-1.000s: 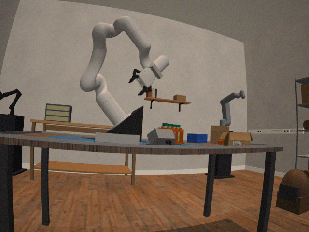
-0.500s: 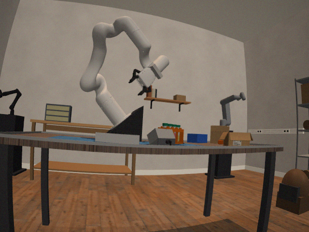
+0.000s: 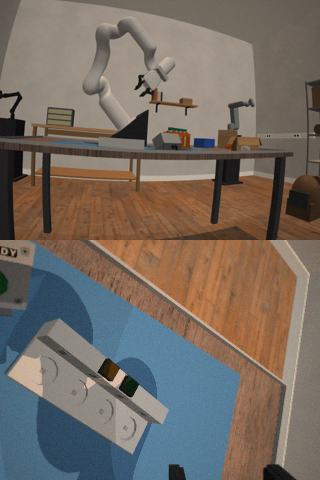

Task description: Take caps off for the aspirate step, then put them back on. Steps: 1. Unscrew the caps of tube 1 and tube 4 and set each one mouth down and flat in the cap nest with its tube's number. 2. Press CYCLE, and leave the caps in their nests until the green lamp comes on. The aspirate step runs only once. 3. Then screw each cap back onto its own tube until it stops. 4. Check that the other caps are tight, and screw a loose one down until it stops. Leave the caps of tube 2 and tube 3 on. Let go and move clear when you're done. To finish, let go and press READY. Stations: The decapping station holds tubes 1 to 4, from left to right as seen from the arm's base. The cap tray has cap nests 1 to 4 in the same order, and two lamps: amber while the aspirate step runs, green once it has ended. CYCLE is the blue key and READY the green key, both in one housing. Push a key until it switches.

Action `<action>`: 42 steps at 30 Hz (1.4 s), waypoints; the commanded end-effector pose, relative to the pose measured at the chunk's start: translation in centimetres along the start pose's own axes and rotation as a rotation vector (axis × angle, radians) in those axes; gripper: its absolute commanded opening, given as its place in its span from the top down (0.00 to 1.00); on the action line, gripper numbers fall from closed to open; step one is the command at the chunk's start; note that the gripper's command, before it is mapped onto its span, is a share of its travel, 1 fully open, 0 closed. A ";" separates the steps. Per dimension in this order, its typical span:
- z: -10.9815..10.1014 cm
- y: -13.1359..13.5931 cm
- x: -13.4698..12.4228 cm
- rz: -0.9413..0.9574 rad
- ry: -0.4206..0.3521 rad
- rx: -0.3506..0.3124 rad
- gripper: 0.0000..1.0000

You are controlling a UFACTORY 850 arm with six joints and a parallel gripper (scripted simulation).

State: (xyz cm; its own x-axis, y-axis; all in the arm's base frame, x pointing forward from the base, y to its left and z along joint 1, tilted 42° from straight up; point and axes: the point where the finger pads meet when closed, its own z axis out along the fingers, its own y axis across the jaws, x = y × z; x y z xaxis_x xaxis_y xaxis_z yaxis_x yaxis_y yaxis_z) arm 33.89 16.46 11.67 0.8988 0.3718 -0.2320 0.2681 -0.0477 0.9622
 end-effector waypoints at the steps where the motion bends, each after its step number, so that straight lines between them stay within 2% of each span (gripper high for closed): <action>1: -0.1 0.0 0.0 0.001 0.001 0.001 0.54; 18: -0.1 0.0 0.0 0.001 0.001 0.001 0.54; 19: 0.2 -0.8 0.2 -0.014 0.006 0.005 0.54; 33: 2.3 -4.1 0.9 -0.448 0.027 0.174 0.54; 35: 2.3 -4.1 0.9 -0.448 0.027 0.174 0.54; 42: 3.0 -5.9 1.1 -0.662 0.068 0.255 0.54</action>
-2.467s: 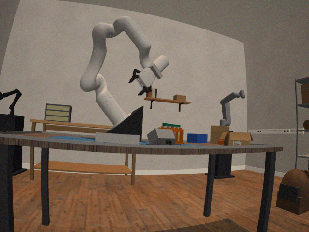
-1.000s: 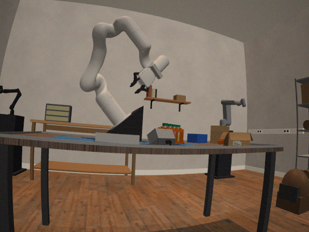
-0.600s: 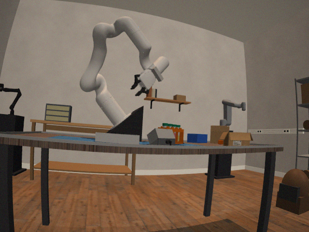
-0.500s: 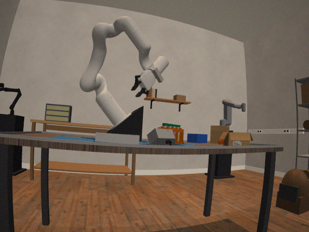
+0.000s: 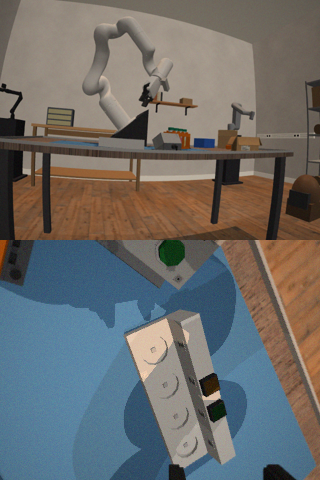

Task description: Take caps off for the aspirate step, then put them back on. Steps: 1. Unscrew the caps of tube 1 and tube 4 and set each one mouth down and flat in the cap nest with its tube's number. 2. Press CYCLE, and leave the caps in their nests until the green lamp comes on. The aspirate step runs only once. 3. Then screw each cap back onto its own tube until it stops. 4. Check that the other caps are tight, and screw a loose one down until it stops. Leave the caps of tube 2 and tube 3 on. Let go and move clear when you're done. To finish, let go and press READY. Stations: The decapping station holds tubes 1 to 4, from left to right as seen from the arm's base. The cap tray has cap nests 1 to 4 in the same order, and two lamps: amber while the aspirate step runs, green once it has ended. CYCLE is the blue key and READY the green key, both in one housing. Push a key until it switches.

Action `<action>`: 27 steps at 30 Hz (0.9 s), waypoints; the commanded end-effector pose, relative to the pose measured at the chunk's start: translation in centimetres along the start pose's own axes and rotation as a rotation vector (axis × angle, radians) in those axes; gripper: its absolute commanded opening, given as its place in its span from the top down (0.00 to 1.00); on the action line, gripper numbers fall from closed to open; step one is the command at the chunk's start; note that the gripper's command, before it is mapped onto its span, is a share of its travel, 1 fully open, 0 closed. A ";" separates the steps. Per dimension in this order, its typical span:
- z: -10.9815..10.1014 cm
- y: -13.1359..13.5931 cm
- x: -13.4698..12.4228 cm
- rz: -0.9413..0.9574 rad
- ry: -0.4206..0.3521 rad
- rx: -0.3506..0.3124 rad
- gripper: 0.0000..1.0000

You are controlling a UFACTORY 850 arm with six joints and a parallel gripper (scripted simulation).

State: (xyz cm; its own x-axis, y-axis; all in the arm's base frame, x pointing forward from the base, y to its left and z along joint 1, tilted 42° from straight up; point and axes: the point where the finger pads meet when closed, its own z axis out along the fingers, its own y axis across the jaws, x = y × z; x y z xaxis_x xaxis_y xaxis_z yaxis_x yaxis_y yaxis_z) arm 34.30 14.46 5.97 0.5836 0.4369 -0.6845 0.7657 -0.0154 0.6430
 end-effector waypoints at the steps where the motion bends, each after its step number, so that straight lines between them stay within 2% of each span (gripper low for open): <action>1: 0.6 -0.7 0.7 -0.133 0.026 0.048 0.54; 8: 1.5 -1.8 1.8 -0.349 0.084 0.113 0.54; 10: 1.5 -1.8 1.8 -0.349 0.084 0.113 0.54; 25: 3.2 -4.5 4.2 -0.805 0.264 0.207 0.54; 27: 3.2 -4.5 4.2 -0.805 0.264 0.207 0.54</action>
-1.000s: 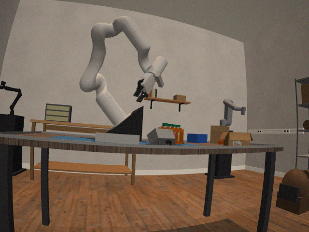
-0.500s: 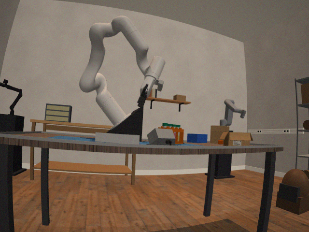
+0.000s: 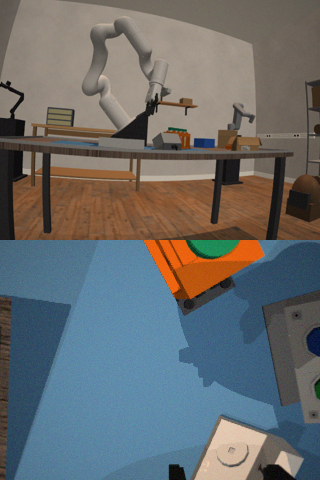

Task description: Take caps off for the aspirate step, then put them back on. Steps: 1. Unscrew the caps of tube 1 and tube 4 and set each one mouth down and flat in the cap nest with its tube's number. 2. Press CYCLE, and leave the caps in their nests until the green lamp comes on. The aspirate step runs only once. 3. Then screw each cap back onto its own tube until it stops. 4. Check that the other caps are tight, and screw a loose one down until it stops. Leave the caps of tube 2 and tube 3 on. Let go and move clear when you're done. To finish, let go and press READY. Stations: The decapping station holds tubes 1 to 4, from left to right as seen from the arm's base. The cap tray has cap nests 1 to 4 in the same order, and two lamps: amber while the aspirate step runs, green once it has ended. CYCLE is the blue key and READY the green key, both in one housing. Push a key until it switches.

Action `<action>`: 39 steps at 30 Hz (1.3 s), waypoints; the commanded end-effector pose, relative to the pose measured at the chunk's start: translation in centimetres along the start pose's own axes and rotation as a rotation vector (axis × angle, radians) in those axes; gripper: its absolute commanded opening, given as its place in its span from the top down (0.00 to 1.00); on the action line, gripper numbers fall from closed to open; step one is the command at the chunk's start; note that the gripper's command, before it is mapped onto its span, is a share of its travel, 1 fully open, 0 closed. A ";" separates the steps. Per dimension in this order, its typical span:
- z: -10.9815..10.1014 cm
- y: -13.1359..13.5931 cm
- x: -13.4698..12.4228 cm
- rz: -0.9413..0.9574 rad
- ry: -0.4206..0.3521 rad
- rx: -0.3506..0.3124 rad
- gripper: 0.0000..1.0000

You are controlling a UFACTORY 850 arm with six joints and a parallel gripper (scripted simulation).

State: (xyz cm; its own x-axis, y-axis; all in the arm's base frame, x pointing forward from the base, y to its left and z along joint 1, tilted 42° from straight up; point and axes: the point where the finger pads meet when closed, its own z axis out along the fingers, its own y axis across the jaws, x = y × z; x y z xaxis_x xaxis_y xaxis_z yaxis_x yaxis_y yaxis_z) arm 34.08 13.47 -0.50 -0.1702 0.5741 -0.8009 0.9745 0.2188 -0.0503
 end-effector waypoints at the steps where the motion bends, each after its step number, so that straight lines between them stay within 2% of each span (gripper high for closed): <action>1: 0.5 0.1 0.8 -0.078 0.032 0.015 0.54; 12: 1.6 0.0 2.6 -0.416 0.174 0.015 0.54; 21: 1.8 0.0 3.1 -0.522 0.220 0.004 0.54; 29: 1.8 0.0 3.1 -0.524 0.221 0.004 0.54; 32: 1.3 -0.7 5.5 -0.275 0.217 0.031 0.54; 34: 1.3 -0.7 5.5 -0.275 0.217 0.031 0.54; 36: 0.9 -1.2 7.0 -0.109 0.213 0.049 0.54; 37: 0.9 -1.2 7.0 -0.109 0.213 0.049 0.54; 39: 0.6 -1.6 8.6 0.042 0.209 0.066 0.54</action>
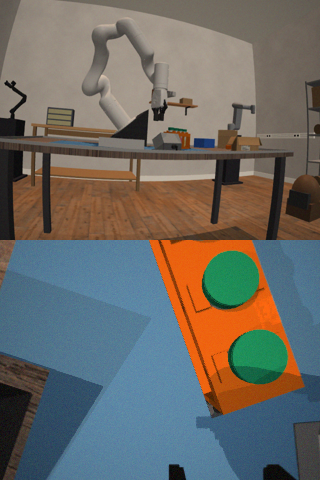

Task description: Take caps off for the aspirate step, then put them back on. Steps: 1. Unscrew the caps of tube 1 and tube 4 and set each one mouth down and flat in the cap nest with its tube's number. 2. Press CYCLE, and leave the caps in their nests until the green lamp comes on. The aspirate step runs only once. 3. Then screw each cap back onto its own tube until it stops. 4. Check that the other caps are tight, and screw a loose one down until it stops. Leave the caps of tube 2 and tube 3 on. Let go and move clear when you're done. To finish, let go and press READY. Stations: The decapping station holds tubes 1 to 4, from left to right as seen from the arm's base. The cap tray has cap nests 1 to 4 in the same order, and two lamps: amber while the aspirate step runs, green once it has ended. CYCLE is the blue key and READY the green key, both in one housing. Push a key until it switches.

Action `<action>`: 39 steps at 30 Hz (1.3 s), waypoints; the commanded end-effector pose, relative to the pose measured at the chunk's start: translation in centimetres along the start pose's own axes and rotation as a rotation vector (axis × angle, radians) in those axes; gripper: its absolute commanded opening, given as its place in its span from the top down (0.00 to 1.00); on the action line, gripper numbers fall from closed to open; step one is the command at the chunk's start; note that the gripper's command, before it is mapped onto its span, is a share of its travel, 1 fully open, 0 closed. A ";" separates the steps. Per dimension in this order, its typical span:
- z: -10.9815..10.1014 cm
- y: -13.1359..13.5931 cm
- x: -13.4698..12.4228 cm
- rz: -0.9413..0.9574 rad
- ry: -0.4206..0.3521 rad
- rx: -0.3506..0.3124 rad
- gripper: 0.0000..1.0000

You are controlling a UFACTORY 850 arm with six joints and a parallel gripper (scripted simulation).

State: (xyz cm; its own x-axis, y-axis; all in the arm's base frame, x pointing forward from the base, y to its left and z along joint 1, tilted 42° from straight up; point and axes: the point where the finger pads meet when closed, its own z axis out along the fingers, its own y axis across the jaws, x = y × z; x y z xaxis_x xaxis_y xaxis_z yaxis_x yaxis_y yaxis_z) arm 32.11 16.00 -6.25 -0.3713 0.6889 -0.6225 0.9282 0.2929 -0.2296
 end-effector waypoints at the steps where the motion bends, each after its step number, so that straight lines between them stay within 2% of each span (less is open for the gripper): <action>1: 0.0 -0.1 2.3 0.246 -0.008 -0.024 0.54; 5: 0.0 -0.4 4.8 0.448 -0.006 -0.025 0.54; 10: 0.0 -0.7 8.1 0.448 -0.006 -0.025 0.54; 12: 0.0 -0.7 8.1 0.448 -0.006 -0.025 0.54; 27: 0.2 -2.0 20.6 0.448 -0.005 -0.025 0.54; 29: 0.2 -2.0 20.6 0.448 -0.005 -0.025 0.54; 31: 0.2 -2.2 21.8 0.448 -0.005 -0.025 0.54; 36: 0.2 -2.2 21.8 0.448 -0.005 -0.025 0.54; 39: 1.1 -2.1 21.8 0.448 -0.005 -0.025 0.54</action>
State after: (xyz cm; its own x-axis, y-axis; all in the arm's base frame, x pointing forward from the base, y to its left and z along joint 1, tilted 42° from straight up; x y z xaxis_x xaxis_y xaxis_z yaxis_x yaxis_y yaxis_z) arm 22.04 30.01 -19.62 0.0672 0.7476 -0.6607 0.9966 -0.0181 0.0810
